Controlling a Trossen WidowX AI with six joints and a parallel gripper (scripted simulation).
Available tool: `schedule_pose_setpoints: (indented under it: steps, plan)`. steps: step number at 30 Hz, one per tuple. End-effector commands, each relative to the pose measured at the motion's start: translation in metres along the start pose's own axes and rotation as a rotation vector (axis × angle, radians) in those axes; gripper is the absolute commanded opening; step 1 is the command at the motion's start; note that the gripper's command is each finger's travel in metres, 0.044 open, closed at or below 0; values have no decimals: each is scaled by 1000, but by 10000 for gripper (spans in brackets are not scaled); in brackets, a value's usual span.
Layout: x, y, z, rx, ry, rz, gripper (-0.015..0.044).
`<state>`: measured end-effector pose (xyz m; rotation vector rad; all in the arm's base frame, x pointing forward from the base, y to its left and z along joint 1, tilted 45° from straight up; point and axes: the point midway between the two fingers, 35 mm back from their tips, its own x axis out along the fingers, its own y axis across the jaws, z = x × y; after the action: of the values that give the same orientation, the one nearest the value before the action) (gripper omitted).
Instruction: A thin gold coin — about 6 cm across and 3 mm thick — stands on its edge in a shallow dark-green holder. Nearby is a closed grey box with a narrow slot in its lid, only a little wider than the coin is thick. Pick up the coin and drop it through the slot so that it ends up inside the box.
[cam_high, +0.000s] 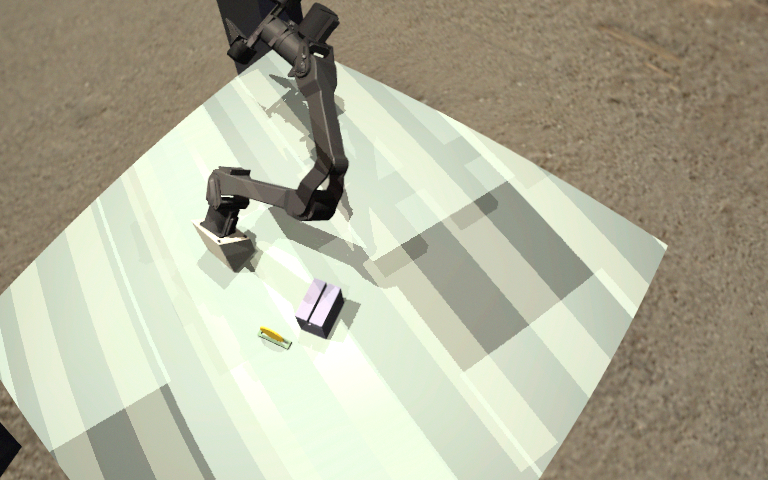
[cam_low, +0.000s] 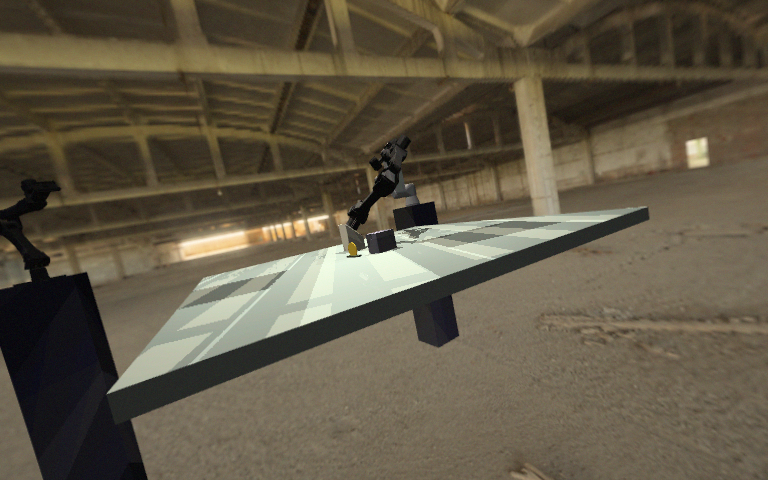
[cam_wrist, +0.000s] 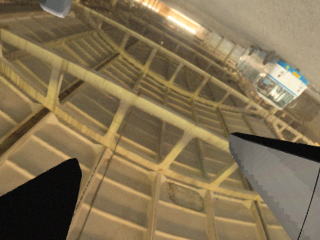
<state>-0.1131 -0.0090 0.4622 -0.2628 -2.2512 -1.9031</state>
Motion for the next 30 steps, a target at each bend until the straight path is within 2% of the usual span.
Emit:
schedule_pose_setpoints:
  steps: [1, 9, 14, 19, 24, 30]
  plan:
    - [1, -1, 1, -7, -9, -3, 374]
    - [32, -27, 83, -265, -379, -192, 164]
    - [26, -38, 148, -389, -611, -343, 161]
    - [-4, -46, 212, -466, -823, -512, 161]
    - [-56, -54, 267, -497, -1004, -709, 161]
    - [-143, -66, 311, -461, -1174, -950, 161]
